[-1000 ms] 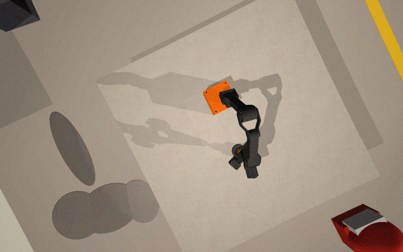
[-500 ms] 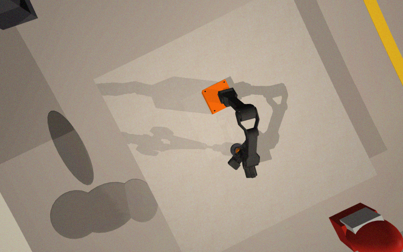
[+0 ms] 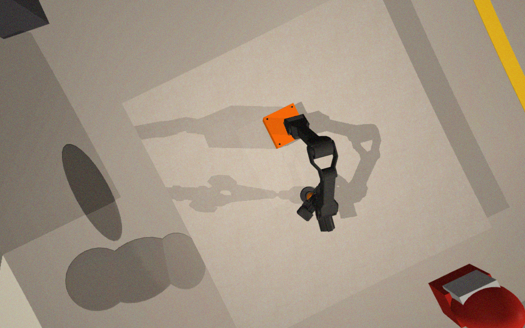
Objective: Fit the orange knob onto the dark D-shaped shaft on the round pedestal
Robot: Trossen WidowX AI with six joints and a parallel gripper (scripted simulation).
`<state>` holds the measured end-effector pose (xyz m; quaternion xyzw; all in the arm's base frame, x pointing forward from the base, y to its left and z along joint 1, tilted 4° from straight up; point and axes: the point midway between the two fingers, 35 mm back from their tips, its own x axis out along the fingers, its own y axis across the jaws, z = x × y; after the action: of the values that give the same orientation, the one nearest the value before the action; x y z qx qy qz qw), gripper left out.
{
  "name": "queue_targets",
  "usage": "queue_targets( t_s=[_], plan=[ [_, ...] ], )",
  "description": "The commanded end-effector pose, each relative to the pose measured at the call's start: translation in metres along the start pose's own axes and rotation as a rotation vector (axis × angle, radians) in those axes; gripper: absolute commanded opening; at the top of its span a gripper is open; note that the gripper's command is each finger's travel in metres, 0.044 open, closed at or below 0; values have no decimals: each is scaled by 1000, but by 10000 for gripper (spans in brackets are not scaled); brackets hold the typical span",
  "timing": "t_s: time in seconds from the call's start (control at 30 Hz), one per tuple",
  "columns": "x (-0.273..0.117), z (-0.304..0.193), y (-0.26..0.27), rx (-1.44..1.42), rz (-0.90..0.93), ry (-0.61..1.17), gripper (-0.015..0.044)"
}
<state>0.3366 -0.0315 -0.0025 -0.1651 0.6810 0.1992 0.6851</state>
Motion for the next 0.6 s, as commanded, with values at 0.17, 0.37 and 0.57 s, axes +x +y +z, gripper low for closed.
queue_targets(
  t_s=[0.17, 0.37, 0.57],
  plan=[
    [1, 0, 0, -17, -3, 0, 0],
    [1, 0, 0, -17, -3, 0, 0],
    [1, 0, 0, -17, -3, 0, 0]
  ],
)
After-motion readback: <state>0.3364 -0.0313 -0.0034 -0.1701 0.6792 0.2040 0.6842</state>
